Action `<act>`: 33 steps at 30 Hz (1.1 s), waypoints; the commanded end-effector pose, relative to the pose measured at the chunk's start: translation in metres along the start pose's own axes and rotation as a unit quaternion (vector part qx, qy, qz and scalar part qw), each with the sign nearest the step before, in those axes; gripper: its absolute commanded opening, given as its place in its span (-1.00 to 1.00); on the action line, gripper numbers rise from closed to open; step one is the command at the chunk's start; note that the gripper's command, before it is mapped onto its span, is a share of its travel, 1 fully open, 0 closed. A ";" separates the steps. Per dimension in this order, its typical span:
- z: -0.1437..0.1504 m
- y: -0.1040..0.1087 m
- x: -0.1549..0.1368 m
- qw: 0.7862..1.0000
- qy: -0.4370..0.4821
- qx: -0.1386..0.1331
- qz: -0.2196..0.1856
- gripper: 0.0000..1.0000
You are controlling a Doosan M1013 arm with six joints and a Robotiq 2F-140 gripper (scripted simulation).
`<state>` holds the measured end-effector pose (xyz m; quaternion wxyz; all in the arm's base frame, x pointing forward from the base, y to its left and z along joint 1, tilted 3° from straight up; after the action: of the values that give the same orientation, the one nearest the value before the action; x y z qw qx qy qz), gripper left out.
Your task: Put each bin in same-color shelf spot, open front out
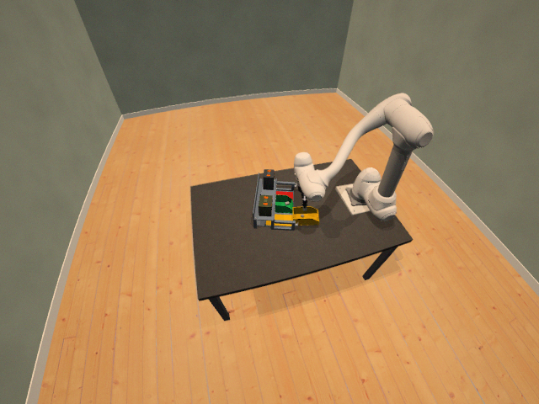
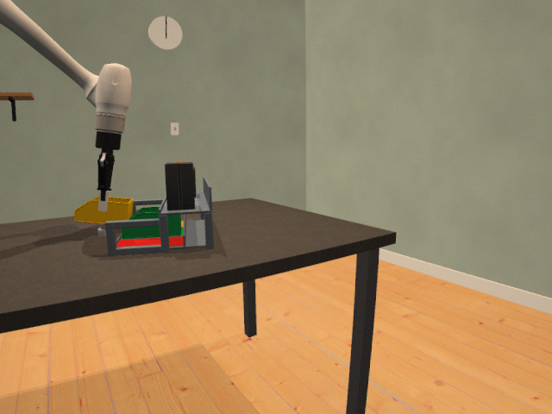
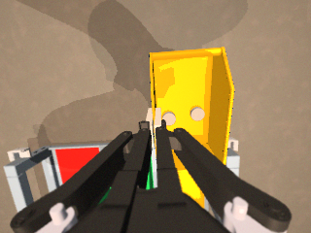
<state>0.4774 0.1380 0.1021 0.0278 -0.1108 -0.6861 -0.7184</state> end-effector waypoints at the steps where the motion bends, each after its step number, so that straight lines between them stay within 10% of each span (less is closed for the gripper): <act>1: 0.000 0.001 -0.003 1.000 0.000 0.000 0.000 -0.80; 33: -0.001 0.005 -0.037 1.000 0.000 0.000 0.000 -0.80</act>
<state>0.5113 0.1334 0.1001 0.0278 -0.1108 -0.6861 -0.7184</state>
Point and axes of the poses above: the point where the finger pads meet when closed, its own y axis back along the fingers, its own z axis across the jaws, x = y × z, the point moved 3 cm from there along y, back along the fingers, and after that the axes turned 1 degree about y, right-handed, at the moved point
